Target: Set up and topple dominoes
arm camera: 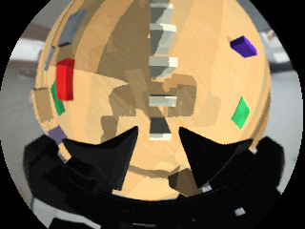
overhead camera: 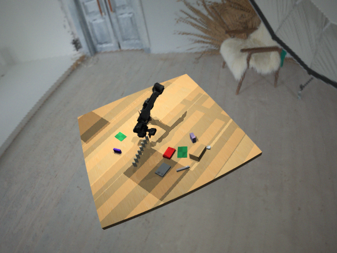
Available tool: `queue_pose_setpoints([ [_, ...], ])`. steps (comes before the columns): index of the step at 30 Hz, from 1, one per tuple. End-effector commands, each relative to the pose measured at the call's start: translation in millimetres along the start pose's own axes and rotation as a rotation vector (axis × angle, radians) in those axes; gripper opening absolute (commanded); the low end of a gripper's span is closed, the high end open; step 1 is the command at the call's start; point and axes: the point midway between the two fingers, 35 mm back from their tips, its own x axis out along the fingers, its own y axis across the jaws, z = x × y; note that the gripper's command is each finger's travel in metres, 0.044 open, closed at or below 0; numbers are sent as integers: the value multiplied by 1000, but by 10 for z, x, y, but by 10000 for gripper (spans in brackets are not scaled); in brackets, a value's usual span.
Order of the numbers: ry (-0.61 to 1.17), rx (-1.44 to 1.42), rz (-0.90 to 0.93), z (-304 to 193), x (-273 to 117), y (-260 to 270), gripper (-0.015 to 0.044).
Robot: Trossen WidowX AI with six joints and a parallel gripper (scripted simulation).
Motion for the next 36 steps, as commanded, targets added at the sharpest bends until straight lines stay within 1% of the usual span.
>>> queue_pose_setpoints([
  [1, 0, 3, 3, -1, 4, 3, 370],
  [4, 0, 3, 3, -1, 4, 3, 440],
  [7, 0, 3, 3, 6, -21, 4, 440],
  [8, -1, 3, 2, 24, -96, 7, 440],
  [14, -4, 2, -5, 54, -1051, 1, 440],
  [16, -2, 2, -4, 11, -1271, -8, 440],
  [21, -1, 1, -4, 4, -1298, -9, 440],
  [23, -1, -68, -4, -9, -1270, -7, 388],
  [24, -1, -154, -4, -26, -1236, -5, 361],
  [36, 1, -1410, 1, -326, -733, -3, 46],
])
